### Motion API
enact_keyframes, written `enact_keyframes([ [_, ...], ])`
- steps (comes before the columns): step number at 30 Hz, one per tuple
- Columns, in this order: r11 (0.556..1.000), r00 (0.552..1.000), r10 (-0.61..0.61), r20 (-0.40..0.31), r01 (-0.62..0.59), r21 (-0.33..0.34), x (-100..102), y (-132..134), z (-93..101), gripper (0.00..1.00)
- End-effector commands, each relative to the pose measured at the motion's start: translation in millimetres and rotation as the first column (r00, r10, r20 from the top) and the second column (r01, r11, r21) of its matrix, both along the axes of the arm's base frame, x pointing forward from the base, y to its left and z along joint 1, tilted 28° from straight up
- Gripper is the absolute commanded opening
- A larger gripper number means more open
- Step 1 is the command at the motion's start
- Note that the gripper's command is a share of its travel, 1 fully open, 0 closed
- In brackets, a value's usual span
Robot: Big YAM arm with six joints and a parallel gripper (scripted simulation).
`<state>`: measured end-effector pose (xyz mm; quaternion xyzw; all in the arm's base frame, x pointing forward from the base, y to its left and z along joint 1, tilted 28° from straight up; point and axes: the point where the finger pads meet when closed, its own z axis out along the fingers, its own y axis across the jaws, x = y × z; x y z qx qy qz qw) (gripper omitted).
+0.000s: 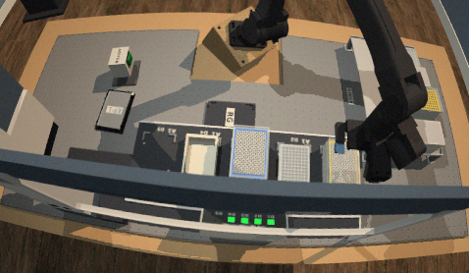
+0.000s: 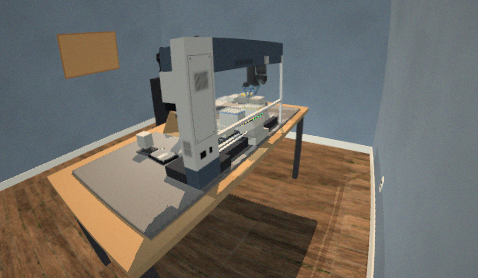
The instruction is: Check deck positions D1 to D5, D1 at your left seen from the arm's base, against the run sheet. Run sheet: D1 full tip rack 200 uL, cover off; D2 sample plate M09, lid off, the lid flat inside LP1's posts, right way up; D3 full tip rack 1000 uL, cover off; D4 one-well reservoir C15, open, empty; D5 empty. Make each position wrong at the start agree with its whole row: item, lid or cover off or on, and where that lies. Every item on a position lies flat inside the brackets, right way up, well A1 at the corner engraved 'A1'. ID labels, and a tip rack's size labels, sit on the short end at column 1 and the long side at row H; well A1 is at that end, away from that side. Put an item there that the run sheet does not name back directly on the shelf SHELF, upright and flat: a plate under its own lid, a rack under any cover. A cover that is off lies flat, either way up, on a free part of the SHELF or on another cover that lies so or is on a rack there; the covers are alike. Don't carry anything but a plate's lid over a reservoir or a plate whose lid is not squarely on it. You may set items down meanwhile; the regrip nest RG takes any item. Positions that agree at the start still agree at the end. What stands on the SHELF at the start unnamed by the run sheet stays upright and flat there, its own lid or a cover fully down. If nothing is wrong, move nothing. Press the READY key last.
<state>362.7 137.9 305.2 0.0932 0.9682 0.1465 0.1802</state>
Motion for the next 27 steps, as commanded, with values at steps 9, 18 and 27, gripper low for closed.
enact_keyframes([
  [9, 1.0, 1.0, -0.001, 0.028, 0.0, 0.01, 11.5, 9.7, -6.4, 1.0],
  [18, 1.0, 0.999, -0.002, 0.052, 0.001, 0.018, 22.7, 14.9, -7.3, 1.0],
  [27, 1.0, 0.999, -0.001, 0.034, 0.001, 0.012, 23.5, 17.0, -26.9, 1.0],
])
